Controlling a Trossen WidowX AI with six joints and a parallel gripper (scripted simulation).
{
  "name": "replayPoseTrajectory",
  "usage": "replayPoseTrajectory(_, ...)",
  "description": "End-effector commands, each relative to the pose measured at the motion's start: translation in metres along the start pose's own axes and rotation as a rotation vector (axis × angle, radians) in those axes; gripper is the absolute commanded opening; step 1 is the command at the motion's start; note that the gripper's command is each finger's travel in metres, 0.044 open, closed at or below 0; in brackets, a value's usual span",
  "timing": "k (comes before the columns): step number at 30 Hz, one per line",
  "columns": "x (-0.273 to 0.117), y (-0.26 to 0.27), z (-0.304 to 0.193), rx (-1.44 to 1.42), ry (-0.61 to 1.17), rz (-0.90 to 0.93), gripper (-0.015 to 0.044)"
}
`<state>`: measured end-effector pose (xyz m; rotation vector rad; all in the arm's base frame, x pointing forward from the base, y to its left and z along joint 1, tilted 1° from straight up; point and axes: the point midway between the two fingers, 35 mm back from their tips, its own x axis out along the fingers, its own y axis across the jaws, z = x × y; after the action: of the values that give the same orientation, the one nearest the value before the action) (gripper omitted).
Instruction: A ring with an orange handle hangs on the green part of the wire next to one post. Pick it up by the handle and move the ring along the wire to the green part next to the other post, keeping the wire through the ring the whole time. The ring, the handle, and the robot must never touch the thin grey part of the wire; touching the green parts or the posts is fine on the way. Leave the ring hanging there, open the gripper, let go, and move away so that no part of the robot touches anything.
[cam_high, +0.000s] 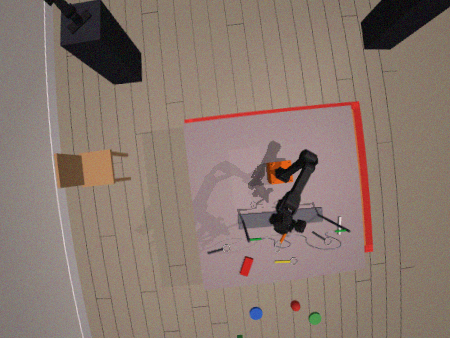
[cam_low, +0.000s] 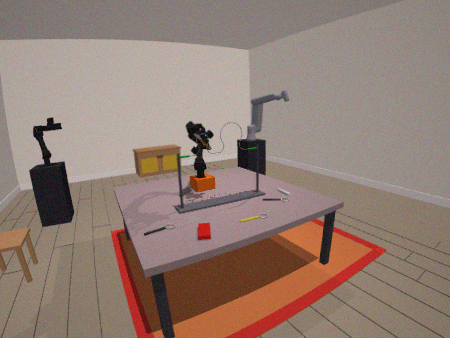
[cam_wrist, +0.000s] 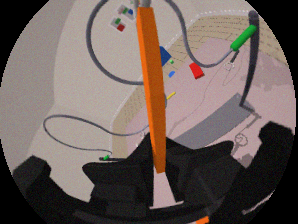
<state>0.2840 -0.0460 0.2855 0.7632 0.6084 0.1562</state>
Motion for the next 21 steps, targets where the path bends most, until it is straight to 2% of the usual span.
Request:
replayPoseTrajectory(1,0.000,-0.006,0.001,-0.074,-0.010,-0.050,-0.0150)
replayPoseTrajectory(21,-0.003,-0.040,0.010,-0.475,-0.064,-0.330,-0.0150)
